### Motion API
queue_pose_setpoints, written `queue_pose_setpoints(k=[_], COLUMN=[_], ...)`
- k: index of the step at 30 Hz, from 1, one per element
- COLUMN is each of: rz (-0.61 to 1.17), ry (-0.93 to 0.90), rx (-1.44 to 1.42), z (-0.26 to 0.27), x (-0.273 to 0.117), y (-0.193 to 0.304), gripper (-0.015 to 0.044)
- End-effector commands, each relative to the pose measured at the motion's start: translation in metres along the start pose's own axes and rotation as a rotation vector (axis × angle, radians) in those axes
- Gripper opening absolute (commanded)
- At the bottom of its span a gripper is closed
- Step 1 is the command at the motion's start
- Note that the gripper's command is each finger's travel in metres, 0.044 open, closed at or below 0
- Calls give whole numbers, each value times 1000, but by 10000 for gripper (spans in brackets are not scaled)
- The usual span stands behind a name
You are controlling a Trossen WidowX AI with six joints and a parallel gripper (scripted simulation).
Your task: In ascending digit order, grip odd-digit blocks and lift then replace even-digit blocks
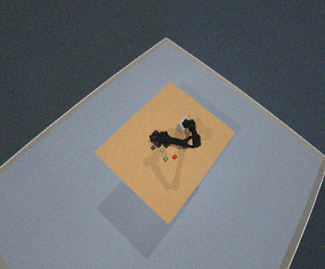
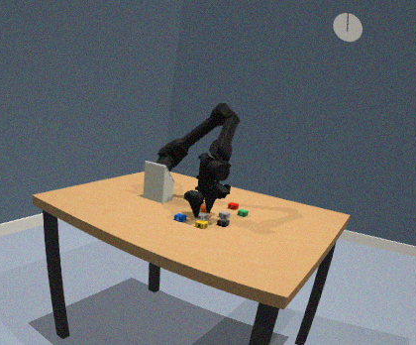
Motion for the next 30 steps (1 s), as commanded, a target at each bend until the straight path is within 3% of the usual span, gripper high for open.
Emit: queue_pose_setpoints(k=[1,10,30], rz=[2,2,2], ry=[-4,-4,-4], rx=[9,9,9], z=[-1,-1,-1], x=[3,3,-2], y=[1,1,1], gripper=[348,120,120])
Point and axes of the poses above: the point midway between the two fingers, 35 mm back from their tips, its own x axis out along the fingers, its own z axis across the jaws, y = z × x, the point moved 8 cm from there along -x, back along the fingers, and after that the axes turned 9 degrees about x, right-handed, at the moved point
